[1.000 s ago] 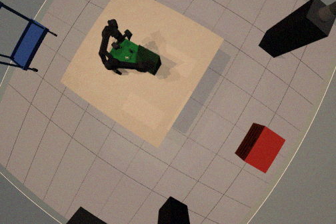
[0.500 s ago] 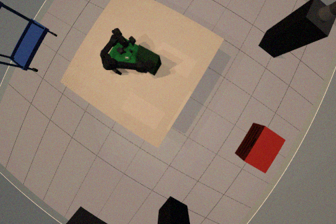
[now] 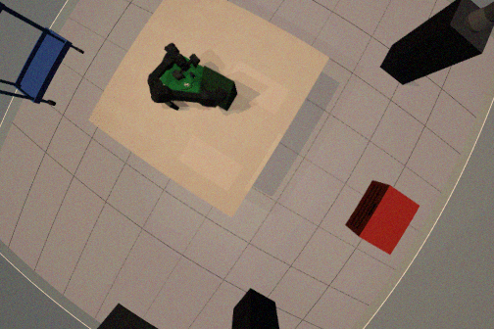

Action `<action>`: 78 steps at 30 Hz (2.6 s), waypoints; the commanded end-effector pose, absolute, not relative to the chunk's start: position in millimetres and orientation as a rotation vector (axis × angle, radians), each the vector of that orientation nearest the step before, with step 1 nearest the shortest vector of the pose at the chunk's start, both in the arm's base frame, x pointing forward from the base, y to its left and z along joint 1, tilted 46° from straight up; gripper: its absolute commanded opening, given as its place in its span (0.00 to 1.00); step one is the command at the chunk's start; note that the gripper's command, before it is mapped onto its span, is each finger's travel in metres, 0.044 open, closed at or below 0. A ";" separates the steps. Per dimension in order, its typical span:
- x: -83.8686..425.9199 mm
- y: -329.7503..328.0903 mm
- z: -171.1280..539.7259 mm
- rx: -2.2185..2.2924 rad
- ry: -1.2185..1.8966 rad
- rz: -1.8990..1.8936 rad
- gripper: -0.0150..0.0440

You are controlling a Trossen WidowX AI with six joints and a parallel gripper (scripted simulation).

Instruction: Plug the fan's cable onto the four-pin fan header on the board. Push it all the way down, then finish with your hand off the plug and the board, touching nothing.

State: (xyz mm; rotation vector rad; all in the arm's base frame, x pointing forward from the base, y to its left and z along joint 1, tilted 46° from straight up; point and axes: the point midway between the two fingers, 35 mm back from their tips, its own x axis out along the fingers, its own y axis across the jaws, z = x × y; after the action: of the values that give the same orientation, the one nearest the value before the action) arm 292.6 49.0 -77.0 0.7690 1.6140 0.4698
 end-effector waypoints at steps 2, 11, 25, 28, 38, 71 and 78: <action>290.3 56.0 -82.8 0.778 1.620 0.472 1.00; 288.8 66.7 -92.8 0.779 1.620 0.473 1.00; 289.0 71.2 -97.4 0.771 1.617 0.473 0.78; 289.0 71.2 -97.4 0.771 1.617 0.473 0.64; 289.0 71.2 -97.4 0.771 1.617 0.473 0.27; 284.7 93.0 -7.9 0.290 1.344 0.937 0.25; 284.7 93.0 -7.9 0.290 1.344 0.937 0.25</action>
State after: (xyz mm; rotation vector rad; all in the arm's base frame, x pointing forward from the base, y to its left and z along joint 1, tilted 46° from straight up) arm 284.9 91.9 -8.5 0.2931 1.3514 0.9286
